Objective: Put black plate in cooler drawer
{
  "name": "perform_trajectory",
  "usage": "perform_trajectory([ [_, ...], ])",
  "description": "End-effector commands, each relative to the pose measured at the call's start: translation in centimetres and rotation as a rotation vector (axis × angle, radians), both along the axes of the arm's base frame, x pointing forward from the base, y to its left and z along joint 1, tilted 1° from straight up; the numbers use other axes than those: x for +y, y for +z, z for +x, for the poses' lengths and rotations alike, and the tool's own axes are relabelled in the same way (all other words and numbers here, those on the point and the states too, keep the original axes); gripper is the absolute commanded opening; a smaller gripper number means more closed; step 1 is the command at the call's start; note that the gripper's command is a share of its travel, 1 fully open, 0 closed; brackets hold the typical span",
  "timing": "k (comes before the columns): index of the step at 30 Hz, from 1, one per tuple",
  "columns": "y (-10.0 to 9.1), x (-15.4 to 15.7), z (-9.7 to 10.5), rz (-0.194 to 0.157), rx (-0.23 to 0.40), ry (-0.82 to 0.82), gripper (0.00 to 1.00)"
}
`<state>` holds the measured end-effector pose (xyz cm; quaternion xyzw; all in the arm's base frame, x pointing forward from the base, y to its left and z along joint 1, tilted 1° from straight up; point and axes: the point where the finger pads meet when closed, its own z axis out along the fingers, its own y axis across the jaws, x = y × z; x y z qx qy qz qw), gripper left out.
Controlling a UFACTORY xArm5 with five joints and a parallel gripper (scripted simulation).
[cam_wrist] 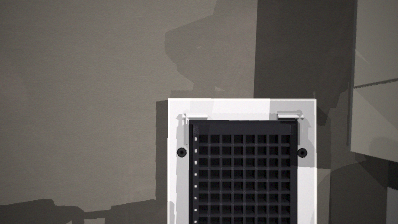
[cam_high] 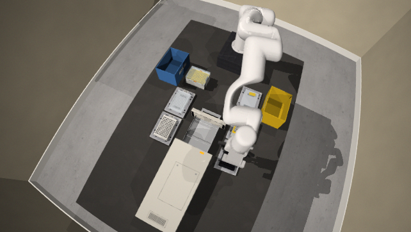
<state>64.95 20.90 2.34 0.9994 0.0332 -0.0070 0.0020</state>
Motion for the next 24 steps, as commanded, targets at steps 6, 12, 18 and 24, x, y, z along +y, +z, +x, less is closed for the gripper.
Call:
perform_trajectory([
  [6,-0.8,0.1,0.2,0.007,-0.004,0.0,1.0],
  [12,-1.8,0.1,0.1,0.007,-0.004,0.0,1.0],
  [18,-2.6,0.1,0.1,0.007,-0.004,0.0,1.0],
  [24,-3.5,0.1,0.1,0.007,-0.004,0.0,1.0],
])
